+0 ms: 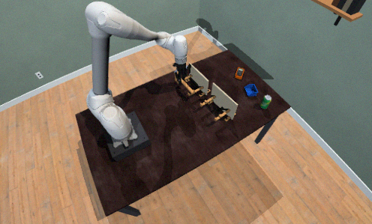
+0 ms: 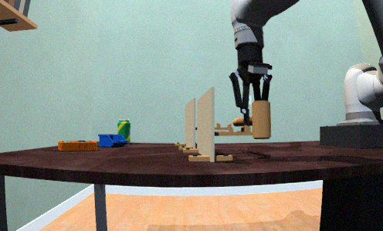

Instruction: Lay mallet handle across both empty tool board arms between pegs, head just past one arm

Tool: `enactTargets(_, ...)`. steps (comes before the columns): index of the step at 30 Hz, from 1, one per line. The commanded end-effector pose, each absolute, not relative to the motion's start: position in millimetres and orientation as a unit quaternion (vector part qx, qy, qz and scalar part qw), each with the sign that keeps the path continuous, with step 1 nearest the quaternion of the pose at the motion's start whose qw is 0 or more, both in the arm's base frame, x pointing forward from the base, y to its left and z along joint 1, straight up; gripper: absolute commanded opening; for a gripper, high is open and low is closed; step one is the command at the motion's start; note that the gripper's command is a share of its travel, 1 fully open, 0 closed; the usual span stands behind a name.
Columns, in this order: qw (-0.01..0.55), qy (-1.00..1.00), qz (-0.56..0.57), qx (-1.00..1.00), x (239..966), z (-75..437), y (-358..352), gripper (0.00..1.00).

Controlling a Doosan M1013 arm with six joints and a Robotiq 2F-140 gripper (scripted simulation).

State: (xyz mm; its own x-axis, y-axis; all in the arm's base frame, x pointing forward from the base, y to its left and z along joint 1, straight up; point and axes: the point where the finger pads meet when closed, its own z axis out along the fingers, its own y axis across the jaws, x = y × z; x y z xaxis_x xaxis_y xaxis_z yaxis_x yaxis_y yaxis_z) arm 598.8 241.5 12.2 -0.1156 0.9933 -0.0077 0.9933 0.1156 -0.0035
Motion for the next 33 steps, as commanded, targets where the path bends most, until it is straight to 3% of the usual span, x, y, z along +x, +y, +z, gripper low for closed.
enactTargets(1,0.002,0.747,-0.003,0.665,599.6,10.3,241.8,0.1)
enactTargets(27,0.002,0.747,-0.003,0.665,600.6,-3.3,242.0,0.1)
enactTargets(28,0.002,0.747,-0.003,0.665,600.6,-3.3,242.0,1.0)
enactTargets(33,0.002,0.747,-0.003,0.665,600.6,-3.3,242.0,1.0)
